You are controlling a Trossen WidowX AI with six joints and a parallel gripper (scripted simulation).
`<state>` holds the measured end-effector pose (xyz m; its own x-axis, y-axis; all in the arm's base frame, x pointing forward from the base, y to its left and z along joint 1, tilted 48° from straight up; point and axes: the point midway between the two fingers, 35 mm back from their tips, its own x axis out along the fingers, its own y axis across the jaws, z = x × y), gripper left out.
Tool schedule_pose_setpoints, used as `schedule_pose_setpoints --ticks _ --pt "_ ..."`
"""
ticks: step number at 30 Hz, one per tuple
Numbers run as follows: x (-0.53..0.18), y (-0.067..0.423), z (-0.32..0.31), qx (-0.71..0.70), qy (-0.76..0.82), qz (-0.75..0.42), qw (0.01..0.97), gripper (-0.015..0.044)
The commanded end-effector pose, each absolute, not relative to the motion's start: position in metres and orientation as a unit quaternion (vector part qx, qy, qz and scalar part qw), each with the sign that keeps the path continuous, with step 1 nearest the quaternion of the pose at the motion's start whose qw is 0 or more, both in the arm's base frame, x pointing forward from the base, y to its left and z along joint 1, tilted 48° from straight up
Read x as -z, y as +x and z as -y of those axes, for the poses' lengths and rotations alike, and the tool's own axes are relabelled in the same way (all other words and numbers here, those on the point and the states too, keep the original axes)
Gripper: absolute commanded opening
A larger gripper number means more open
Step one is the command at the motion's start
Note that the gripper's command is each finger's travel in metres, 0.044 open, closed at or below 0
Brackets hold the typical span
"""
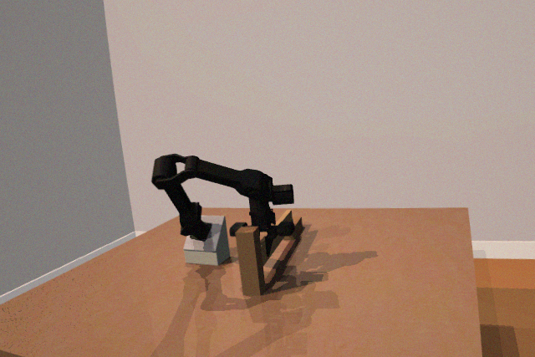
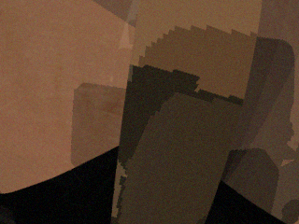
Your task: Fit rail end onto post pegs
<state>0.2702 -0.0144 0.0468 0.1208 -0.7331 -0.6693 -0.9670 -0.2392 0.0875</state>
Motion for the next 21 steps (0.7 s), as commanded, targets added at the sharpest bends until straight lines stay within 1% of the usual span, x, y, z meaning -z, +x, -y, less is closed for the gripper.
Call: schedule_pose_setpoints --ticks 1,21 --pt "-0.0485 0.2710 0.0149 -0.310 -0.725 -0.586 0.188 0.0000" --pt "-0.0530 0.2724 0.0190 -0.310 -0.725 -0.586 0.188 0.0000"
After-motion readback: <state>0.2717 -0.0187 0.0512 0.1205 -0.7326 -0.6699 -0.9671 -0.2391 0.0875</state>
